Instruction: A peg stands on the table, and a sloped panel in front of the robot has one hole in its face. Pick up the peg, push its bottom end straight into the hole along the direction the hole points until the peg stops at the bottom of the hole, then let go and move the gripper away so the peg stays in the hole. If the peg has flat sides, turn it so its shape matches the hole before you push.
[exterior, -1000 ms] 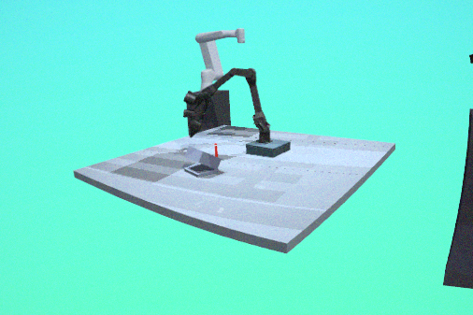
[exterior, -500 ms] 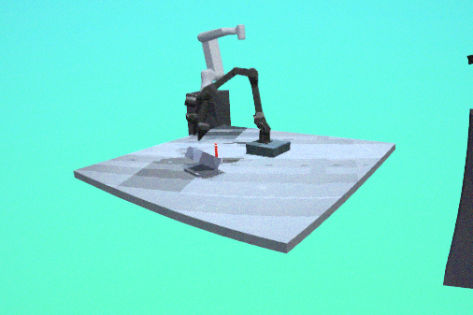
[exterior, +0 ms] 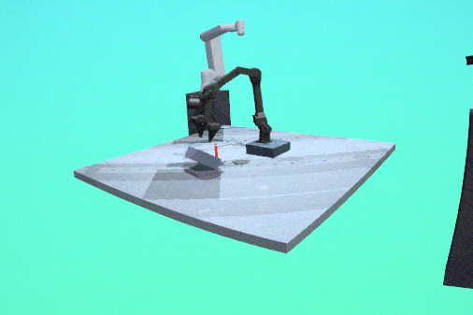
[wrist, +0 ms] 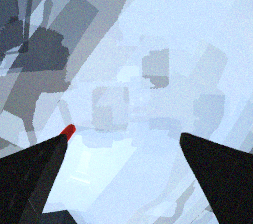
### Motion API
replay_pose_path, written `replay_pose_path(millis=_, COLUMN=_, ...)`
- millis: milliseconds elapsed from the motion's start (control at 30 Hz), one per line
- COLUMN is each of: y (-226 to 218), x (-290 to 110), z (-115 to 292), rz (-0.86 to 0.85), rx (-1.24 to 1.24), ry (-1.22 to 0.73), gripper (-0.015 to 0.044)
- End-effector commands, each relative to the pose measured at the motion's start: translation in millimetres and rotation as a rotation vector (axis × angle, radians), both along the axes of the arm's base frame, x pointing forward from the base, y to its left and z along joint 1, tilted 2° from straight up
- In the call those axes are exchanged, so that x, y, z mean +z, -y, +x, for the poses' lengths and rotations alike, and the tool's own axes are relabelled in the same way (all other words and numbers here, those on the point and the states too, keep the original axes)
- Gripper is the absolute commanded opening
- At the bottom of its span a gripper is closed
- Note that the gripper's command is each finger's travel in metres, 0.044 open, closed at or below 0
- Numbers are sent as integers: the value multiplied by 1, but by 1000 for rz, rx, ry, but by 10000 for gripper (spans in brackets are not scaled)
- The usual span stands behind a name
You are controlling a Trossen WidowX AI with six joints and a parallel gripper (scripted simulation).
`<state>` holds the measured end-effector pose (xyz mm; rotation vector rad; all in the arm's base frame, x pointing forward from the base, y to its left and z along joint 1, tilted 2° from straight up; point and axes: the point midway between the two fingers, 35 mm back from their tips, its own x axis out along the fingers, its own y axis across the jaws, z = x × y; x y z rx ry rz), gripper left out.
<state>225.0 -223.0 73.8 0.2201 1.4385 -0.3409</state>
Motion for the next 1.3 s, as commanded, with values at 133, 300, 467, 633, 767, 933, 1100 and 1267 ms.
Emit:
replay_pose_path(millis=133, y=-37, x=4, z=6, rz=59, rx=142, ry=-53, gripper=440)
replay_pose_path(millis=300, y=-60, x=7, z=8, rz=92, rx=227, ry=-87, gripper=440)
replay_pose_path(millis=467, y=-66, x=8, z=9, rz=101, rx=252, ry=-98, gripper=440)
replay_pose_path(millis=633, y=-66, x=4, z=9, rz=101, rx=252, ry=-98, gripper=440)
replay_pose_path(millis=767, y=-66, x=-2, z=10, rz=101, rx=252, ry=-98, gripper=440)
replay_pose_path(millis=933, y=-66, x=-11, z=10, rz=101, rx=252, ry=-98, gripper=440)
replay_pose_path(millis=1100, y=-66, x=-19, z=10, rz=101, rx=252, ry=-98, gripper=440)
replay_pose_path(millis=1267, y=-66, x=-27, z=10, rz=101, rx=252, ry=-98, gripper=440)
